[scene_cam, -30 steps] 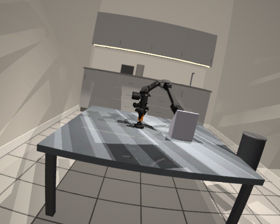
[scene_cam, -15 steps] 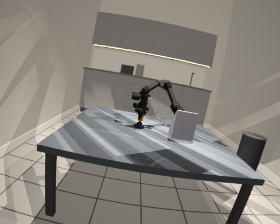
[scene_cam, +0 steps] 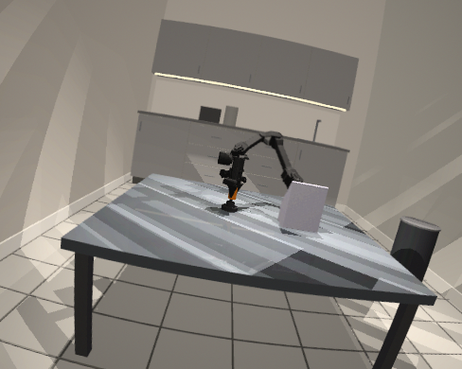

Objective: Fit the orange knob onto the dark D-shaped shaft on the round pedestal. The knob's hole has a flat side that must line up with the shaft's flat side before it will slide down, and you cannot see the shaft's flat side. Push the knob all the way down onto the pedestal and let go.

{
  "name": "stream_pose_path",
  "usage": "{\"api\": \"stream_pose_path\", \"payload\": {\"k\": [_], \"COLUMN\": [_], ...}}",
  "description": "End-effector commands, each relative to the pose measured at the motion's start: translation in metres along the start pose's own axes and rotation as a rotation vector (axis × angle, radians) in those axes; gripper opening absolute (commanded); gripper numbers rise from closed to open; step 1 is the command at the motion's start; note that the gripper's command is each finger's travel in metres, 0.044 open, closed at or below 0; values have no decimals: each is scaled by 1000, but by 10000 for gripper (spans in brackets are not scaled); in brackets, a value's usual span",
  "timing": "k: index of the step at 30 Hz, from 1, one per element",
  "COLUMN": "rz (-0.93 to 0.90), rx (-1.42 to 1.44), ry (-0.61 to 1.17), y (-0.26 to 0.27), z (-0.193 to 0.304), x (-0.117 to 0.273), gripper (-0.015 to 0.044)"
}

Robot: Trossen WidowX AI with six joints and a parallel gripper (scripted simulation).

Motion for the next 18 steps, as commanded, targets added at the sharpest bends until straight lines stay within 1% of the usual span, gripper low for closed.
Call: {"api": "stream_pose_path", "payload": {"k": [1, 4, 9, 18], "rz": [-1, -1, -1, -1], "rx": [-5, -32, -205, -215], "ry": [-2, -2, -2, -2], "y": [0, 0, 0, 0], "z": [0, 0, -3, -6], "x": [4, 4, 4, 0], "gripper": [0, 0, 0, 0]}}
Point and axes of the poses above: the point midway between the two fingers, 35 mm back from their tips, its own x axis back along the fingers, its own y axis across the jaws, z = x × y, the point moved 9 cm from there along x, back along the fingers, and after that the axes turned 12 degrees about x, right-handed, at the moved point
